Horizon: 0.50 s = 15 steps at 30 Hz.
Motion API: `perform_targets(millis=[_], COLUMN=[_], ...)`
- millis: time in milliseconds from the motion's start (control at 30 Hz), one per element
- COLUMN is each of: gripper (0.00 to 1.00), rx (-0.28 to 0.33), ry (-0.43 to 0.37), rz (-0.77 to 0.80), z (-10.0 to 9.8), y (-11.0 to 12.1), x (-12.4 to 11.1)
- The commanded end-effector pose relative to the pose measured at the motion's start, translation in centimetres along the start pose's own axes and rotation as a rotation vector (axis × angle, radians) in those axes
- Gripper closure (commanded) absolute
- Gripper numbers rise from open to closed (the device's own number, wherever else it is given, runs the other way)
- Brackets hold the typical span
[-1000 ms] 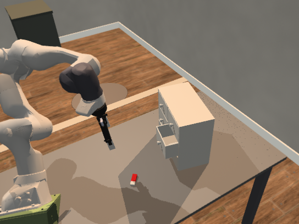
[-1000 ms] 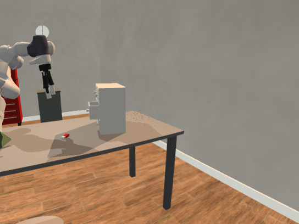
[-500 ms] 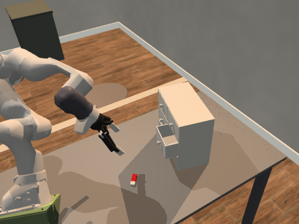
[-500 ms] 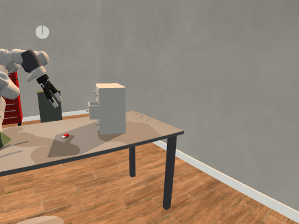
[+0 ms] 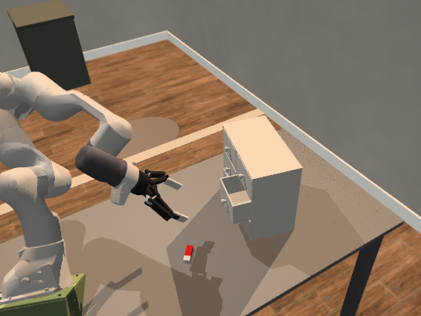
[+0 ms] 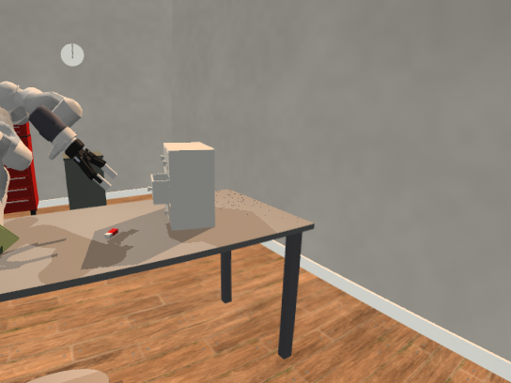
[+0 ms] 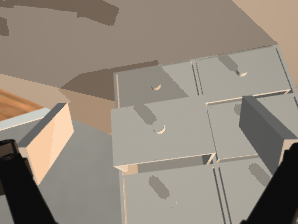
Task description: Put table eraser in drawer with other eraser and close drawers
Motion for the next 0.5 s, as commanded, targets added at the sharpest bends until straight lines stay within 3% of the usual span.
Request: perform_targets(millis=[0, 300, 333, 467], gripper=[0.0, 0.0, 1.0, 1.0], rx=[0.023, 0.026, 0.026, 0.026], ry=[-0.089, -0.1, -0.1, -0.1], rz=[-0.123, -0.123, -0.123, -0.123], z=[0.56, 0.75, 0.75, 0.75], y=[-0.6, -0.6, -0.6, -0.6], x=[0.05, 0.13, 0.13, 0.13])
Point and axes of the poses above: the point where the finger pads meet when closed, its own z axis out along the fingers, its own y axis across the jaws, x = y × z, the point moved 7 cm from there along -z, back along the fingers, and after that the axes turned 14 degrees about -z, right-handed, at the moved point
